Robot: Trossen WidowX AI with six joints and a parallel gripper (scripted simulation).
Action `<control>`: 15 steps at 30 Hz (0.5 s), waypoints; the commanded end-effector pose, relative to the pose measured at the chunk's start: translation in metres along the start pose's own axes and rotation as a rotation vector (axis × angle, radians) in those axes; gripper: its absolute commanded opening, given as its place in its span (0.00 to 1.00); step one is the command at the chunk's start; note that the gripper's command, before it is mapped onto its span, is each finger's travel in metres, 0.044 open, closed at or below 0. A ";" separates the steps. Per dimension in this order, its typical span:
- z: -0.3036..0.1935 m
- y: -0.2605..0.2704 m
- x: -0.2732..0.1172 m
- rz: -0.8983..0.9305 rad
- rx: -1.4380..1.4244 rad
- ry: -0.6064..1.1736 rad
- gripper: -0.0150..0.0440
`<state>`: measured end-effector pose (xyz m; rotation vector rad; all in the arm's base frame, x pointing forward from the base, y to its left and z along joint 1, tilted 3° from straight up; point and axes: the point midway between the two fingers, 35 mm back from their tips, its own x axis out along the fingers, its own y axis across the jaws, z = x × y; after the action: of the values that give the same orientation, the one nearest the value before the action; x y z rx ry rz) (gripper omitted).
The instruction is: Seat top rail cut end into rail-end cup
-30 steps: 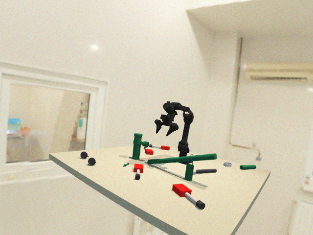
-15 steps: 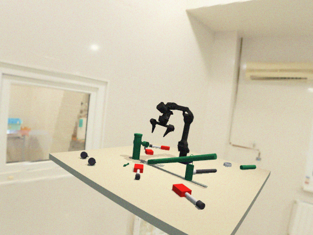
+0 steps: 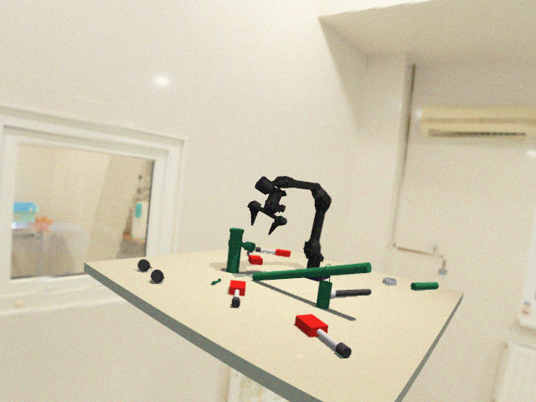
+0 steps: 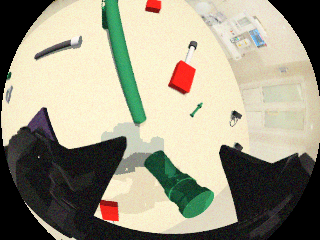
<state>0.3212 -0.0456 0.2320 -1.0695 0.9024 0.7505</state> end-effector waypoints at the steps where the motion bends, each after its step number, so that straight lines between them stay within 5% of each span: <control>1: -0.059 0.000 -0.006 -0.013 -0.599 -0.041 1.00; 15: -0.061 0.000 -0.007 -0.016 -0.633 -0.042 1.00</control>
<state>0.3042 -0.1035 0.2262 -1.5733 0.6553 1.0507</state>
